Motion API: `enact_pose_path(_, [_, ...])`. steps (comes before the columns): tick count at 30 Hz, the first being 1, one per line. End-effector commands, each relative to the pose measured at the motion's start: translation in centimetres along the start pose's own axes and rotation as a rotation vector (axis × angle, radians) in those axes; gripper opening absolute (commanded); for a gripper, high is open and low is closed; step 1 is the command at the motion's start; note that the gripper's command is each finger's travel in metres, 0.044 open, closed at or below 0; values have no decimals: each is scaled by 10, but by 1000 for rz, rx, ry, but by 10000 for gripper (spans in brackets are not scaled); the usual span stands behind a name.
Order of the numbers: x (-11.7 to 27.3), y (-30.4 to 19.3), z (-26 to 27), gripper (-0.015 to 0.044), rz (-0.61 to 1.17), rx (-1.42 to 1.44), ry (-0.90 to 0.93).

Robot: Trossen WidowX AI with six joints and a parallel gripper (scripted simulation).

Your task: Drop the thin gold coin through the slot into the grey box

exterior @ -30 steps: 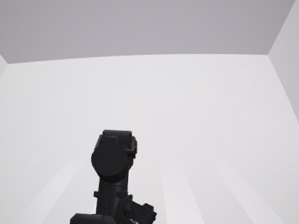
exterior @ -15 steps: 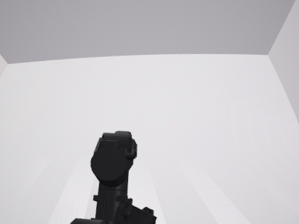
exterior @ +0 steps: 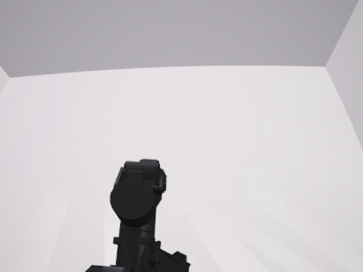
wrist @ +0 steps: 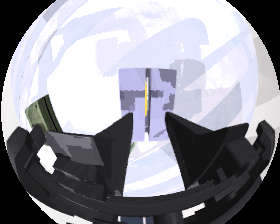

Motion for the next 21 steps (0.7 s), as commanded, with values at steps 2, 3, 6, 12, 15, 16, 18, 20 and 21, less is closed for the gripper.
enact_pose_path(2, [3, 0, 0, 213, 0, 0, 0])
enact_pose_path(3, [7, 0, 0, 239, 0, 0, 0])
enact_pose_path(6, [17, 0, 0, 318, 0, 0, 0])
enact_pose_path(12, [59, -1, 3, 440, 2, 0, 4])
enact_pose_path(15, [62, -2, 3, 440, 2, 0, 4])
enact_pose_path(16, [62, -2, 3, 440, 2, 0, 4])
enact_pose_path(18, [62, -2, 3, 440, 2, 0, 4])
enact_pose_path(20, [62, -2, 3, 440, 2, 0, 4])
enact_pose_path(21, [62, -2, 3, 440, 2, 0, 4])
Point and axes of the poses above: the point midway between the two fingers, 35 mm back from their tips, its own x axis back along the fingers, its own z axis across the jaws, y = z × x, the point moved 9 cm from there along x, back along the fingers, and after that the axes turned 11 degrees about -x, right-handed, at the moved point
